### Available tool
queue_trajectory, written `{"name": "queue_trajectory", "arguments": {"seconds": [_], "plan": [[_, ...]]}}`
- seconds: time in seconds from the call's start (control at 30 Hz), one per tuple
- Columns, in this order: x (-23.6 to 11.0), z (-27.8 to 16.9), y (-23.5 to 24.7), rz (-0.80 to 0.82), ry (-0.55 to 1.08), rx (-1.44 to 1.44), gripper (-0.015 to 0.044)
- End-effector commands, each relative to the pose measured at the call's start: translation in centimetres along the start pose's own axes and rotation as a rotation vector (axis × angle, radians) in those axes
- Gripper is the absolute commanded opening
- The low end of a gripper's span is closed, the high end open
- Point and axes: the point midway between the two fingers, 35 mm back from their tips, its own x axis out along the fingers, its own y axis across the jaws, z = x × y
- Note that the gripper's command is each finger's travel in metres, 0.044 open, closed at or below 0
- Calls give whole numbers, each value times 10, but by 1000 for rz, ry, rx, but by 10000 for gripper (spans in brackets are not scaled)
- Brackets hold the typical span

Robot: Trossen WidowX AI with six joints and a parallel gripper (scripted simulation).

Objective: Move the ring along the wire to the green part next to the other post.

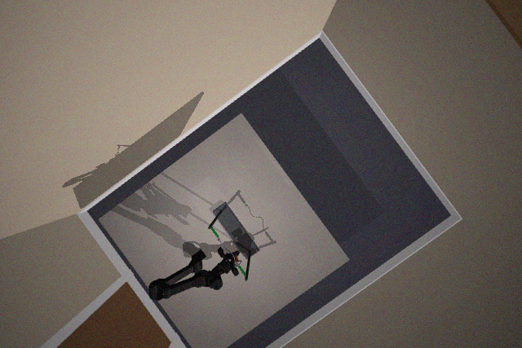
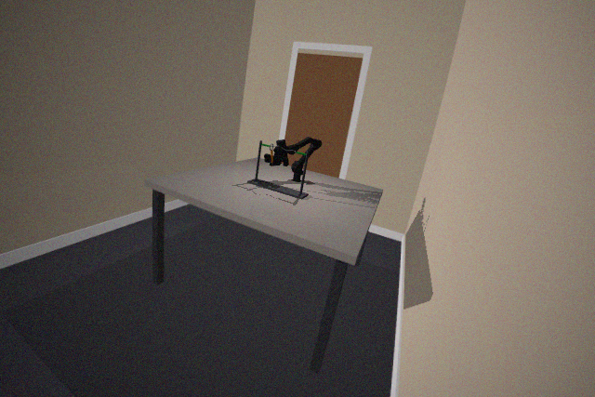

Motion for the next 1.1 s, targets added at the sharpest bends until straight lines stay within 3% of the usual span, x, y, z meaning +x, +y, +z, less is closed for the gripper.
{"name": "queue_trajectory", "arguments": {"seconds": [0.0,1.07], "plan": [[-8,5,4,-14,37,1,-150],[-57,37,85,-163,537,413,-150]]}}
